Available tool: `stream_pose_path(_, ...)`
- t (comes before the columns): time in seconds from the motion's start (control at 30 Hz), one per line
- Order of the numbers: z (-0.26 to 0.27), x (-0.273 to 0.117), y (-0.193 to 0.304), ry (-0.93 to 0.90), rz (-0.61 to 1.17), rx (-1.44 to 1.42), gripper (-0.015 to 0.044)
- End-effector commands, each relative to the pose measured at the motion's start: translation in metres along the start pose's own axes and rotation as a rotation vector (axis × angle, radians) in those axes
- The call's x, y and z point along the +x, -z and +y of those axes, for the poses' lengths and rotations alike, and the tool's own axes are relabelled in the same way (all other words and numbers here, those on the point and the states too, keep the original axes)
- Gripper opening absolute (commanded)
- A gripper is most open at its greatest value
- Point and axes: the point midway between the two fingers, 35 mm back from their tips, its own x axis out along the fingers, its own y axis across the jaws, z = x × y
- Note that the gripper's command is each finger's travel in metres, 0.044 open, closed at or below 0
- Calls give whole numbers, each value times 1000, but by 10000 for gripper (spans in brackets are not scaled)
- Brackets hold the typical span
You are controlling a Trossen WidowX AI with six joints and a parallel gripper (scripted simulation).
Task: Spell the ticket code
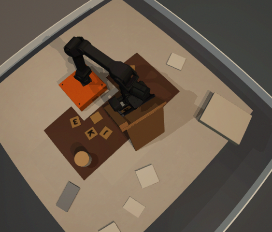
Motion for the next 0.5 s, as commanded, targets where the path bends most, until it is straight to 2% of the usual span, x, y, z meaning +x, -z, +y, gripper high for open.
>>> stream_pose_path(0.0, -1, -6, 3, 2, -5, 3, 0)
stream_pose_path(0.4, -1, -14, 10, 2, -4, 3, 0)
stream_pose_path(0.47, 1, -19, 11, -13, -21, -68, 53)
